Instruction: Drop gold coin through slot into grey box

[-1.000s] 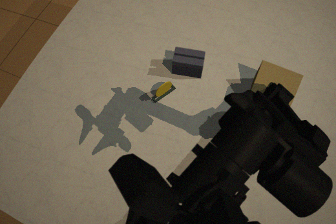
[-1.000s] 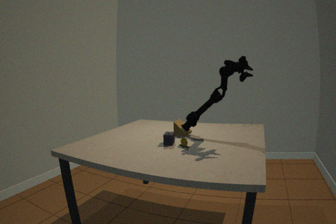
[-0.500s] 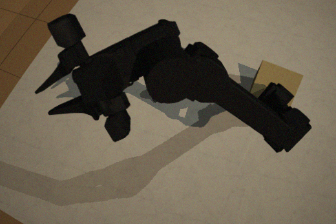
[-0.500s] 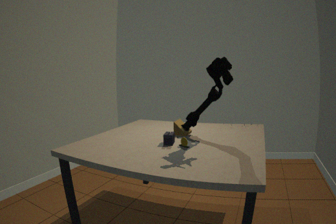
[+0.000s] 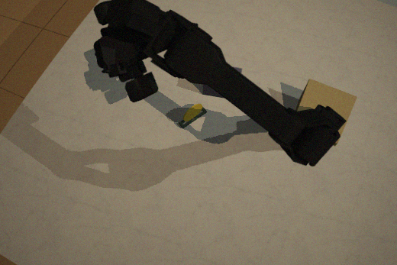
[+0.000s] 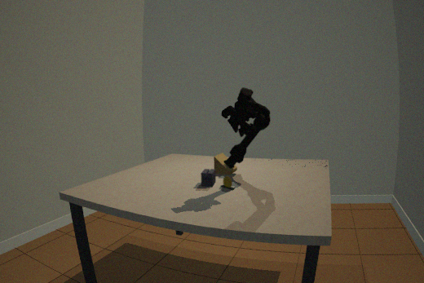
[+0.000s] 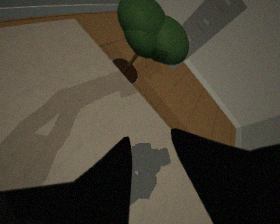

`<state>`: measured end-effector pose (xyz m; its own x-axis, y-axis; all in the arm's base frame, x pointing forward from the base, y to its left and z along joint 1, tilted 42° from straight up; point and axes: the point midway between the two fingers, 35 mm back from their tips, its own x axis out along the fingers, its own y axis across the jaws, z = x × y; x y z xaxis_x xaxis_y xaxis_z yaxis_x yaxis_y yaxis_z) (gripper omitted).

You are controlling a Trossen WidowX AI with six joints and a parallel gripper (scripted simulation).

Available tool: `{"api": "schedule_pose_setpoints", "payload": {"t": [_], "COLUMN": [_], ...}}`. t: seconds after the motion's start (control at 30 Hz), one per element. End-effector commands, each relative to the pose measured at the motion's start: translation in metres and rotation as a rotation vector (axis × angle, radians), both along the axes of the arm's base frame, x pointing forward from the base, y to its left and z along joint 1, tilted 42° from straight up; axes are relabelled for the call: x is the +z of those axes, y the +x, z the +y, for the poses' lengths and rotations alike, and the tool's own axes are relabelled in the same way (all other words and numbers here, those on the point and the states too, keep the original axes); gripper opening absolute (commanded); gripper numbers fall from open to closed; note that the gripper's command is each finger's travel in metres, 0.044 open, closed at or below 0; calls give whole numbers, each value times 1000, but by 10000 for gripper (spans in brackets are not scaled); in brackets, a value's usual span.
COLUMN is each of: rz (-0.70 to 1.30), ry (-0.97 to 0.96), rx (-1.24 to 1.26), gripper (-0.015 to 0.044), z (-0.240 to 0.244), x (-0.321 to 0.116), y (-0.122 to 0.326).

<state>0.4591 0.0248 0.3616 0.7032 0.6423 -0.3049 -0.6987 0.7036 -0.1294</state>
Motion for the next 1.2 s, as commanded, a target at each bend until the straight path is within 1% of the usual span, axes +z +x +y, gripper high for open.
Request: {"api": "schedule_pose_setpoints", "payload": {"t": [0.0,0.2,0.37,0.47,0.67,0.8,1.17], "rz": [135,402,609,664,663,663,662], "ry": [-87,-235,-296,-299,-299,-298,-297], "rx": [49,230,467,546,546,546,546], "gripper": [161,161,161,161,161,161,161], "z": [3,8,15,17,19,41,53], "x": [-53,-142,-189,-196,-197,-219,-232], "y": [-6,-45,-99,-118,-118,-122,-125]}}
